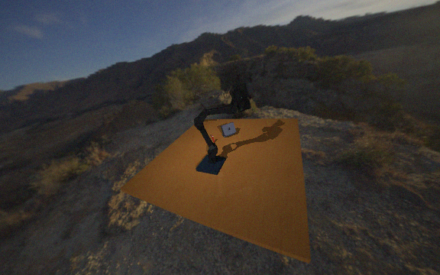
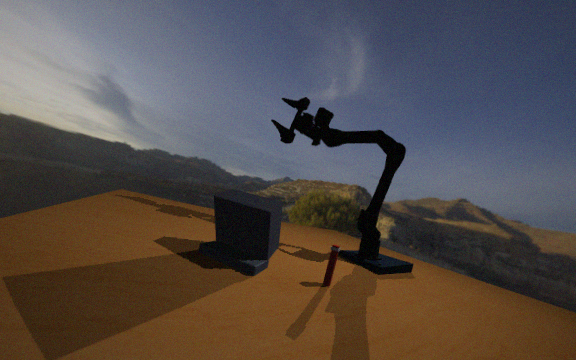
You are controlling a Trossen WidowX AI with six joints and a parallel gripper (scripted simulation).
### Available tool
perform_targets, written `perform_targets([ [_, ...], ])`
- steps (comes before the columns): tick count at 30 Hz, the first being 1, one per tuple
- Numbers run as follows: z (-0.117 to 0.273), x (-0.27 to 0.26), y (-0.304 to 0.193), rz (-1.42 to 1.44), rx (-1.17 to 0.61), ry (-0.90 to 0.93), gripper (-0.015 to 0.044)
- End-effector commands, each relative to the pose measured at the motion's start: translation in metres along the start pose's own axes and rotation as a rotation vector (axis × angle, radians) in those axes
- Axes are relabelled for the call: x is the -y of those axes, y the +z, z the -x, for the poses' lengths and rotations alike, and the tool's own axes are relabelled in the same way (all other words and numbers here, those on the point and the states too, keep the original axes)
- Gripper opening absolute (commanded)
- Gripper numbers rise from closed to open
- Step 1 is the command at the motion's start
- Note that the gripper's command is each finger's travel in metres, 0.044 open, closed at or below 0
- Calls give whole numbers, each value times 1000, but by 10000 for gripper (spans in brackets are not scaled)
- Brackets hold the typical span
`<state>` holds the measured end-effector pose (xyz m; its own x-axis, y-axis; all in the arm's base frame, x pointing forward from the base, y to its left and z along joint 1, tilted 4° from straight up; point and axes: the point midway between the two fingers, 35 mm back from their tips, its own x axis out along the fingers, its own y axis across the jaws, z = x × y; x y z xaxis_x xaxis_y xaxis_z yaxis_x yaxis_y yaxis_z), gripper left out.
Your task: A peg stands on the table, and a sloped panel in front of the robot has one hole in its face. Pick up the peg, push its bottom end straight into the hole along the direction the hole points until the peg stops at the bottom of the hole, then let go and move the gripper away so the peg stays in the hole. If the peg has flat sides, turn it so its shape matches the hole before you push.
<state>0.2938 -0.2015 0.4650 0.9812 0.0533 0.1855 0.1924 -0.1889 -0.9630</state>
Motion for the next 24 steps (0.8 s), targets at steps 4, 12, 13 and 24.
perform_targets([
  [4,-23,-20,11,-198,17,46,440],
  [12,-46,-41,29,-396,36,111,440],
  [13,-49,-44,32,-420,38,121,440],
  [24,-76,-79,65,-675,42,253,440],
])
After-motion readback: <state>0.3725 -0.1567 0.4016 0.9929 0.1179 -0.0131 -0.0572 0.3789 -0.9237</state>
